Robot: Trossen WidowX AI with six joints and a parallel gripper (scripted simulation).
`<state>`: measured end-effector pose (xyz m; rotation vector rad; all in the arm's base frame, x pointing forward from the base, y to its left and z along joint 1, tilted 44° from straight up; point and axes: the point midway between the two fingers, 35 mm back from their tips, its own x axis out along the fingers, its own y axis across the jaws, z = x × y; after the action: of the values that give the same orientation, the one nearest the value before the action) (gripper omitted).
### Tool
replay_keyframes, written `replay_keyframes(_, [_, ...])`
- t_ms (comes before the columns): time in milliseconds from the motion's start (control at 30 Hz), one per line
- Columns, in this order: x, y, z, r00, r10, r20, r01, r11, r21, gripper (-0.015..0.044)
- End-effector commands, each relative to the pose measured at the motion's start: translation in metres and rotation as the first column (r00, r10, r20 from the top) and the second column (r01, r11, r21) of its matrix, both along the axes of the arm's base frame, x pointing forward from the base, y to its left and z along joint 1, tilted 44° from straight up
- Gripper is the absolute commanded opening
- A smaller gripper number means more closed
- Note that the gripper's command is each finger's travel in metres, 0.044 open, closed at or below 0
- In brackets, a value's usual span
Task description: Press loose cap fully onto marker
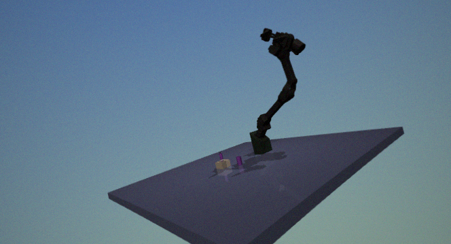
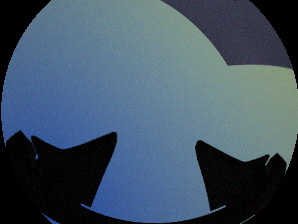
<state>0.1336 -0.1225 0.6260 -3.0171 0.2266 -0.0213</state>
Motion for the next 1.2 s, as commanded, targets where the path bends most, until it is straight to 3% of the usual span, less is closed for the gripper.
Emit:
replay_keyframes(0, [0.000, -0.001, 0.000, 1.000, 0.002, 0.003, -0.002, 1.000, 0.005, 0.0374])
replay_keyframes(167, [0.002, -0.027, 0.000, 0.995, 0.042, 0.095, -0.058, 0.983, 0.171, 0.0245])
replay_keyframes(333, [0.011, -0.074, -0.010, 0.972, 0.056, 0.228, -0.153, 0.887, 0.435, 0.0245])
replay_keyframes(533, [0.041, -0.121, -0.042, 0.952, 0.043, 0.304, -0.258, 0.648, 0.716, 0.0245])
replay_keyframes(633, [0.061, -0.141, -0.066, 0.949, 0.020, 0.315, -0.284, 0.492, 0.823, 0.0245])
replay_keyframes(700, [0.066, -0.143, -0.068, 0.941, -0.011, 0.338, -0.290, 0.486, 0.824, 0.0245])
replay_keyframes(933, [0.123, -0.176, -0.149, 0.968, -0.071, 0.241, -0.236, 0.070, 0.969, 0.0245])
replay_keyframes(1167, [0.175, -0.173, -0.240, 0.996, -0.071, 0.057, -0.076, -0.308, 0.948, 0.0245])
